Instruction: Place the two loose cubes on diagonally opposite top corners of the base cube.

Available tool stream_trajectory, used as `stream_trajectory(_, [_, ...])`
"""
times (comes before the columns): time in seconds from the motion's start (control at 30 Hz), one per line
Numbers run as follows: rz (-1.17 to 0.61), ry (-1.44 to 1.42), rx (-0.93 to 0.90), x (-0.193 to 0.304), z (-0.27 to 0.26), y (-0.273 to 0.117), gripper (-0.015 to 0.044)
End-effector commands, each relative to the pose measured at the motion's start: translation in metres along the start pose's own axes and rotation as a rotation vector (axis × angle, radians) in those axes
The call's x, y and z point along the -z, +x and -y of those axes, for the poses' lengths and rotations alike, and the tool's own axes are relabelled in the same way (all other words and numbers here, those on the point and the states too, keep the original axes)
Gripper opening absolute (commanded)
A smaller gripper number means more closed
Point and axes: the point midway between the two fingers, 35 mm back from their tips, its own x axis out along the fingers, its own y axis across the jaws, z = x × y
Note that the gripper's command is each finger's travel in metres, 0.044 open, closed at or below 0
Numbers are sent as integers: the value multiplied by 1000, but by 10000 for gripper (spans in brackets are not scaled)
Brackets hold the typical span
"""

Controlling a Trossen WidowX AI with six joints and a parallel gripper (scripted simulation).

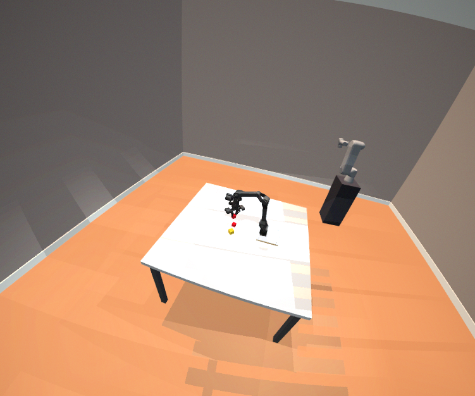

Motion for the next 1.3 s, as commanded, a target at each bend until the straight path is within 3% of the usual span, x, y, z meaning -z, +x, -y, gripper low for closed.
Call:
stream_trajectory(0.0, [2,-66,3,4,-8,2,105])
stream_trajectory(1.27, [-15,-727,20,73,-76,20,105])
